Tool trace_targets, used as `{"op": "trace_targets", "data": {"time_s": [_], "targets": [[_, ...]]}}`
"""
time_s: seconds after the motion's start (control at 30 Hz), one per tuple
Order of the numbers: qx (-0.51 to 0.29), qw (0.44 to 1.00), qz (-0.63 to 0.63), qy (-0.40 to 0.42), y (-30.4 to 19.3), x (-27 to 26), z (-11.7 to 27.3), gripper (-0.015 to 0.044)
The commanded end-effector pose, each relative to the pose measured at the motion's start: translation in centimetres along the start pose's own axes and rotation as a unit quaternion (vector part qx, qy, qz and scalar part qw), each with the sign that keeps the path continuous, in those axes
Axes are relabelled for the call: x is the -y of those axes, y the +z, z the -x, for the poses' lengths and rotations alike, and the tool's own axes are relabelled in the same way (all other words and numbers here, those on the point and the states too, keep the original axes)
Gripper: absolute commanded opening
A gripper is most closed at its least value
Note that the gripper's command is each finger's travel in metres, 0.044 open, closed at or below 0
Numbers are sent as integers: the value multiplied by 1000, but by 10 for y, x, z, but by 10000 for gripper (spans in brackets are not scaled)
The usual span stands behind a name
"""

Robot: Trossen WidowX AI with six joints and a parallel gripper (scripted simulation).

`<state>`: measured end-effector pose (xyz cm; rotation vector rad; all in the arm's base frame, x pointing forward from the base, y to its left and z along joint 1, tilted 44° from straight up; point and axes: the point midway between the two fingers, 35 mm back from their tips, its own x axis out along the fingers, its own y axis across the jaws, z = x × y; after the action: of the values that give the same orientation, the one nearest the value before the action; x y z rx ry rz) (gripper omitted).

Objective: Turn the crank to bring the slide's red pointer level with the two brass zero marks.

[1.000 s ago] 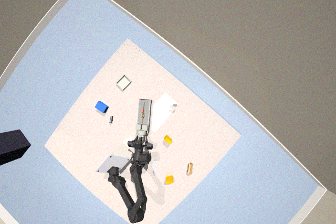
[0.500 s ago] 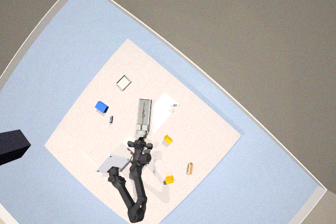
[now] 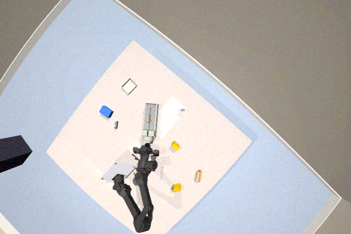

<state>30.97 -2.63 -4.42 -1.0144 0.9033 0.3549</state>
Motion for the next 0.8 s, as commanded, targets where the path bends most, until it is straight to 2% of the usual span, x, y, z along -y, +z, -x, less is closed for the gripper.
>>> {"op": "trace_targets", "data": {"time_s": [0.0, 0.77], "targets": [[2, 1000, 1, 7, 1, -10, 1, 0], [2, 1000, 1, 7, 1, -11, 2, 0]]}}
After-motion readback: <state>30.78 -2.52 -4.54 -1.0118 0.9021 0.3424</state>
